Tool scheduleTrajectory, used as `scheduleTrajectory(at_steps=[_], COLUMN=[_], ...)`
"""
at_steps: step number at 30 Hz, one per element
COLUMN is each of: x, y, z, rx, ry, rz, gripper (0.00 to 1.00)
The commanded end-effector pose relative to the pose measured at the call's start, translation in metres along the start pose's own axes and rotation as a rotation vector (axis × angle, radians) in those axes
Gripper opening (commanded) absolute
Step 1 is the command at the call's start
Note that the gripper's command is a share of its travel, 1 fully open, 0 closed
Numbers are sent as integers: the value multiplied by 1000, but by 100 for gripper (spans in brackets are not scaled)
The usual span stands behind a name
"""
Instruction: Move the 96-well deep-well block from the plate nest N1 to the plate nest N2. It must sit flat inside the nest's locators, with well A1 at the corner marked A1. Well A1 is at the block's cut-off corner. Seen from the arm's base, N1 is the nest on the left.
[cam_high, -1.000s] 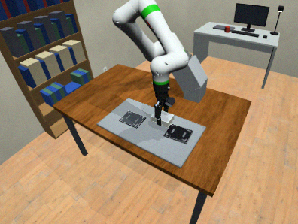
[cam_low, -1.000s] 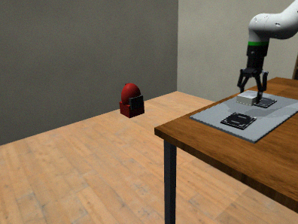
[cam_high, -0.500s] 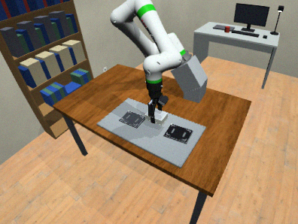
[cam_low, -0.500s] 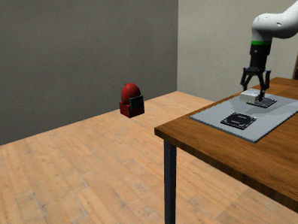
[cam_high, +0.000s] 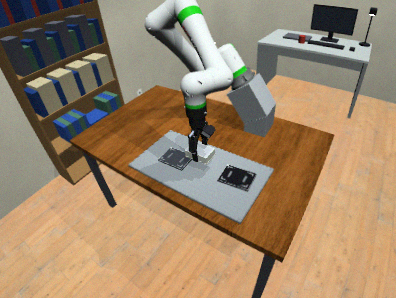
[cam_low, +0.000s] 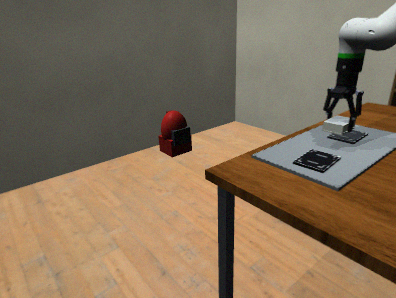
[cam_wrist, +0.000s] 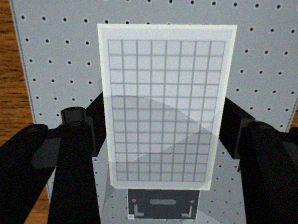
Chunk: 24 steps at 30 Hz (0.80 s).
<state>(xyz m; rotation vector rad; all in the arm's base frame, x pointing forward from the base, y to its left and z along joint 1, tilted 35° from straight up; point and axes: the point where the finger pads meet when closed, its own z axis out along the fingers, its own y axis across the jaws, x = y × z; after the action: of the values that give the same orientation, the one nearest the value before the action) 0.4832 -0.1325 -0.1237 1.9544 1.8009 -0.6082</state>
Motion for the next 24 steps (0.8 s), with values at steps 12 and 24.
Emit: scheduleTrajectory(at_steps=[12,24], x=[-45,-79], y=[5,8], z=[-1,-1], rx=[-2,-2], ry=[0,0], rz=[0,0], gripper=[10,10])
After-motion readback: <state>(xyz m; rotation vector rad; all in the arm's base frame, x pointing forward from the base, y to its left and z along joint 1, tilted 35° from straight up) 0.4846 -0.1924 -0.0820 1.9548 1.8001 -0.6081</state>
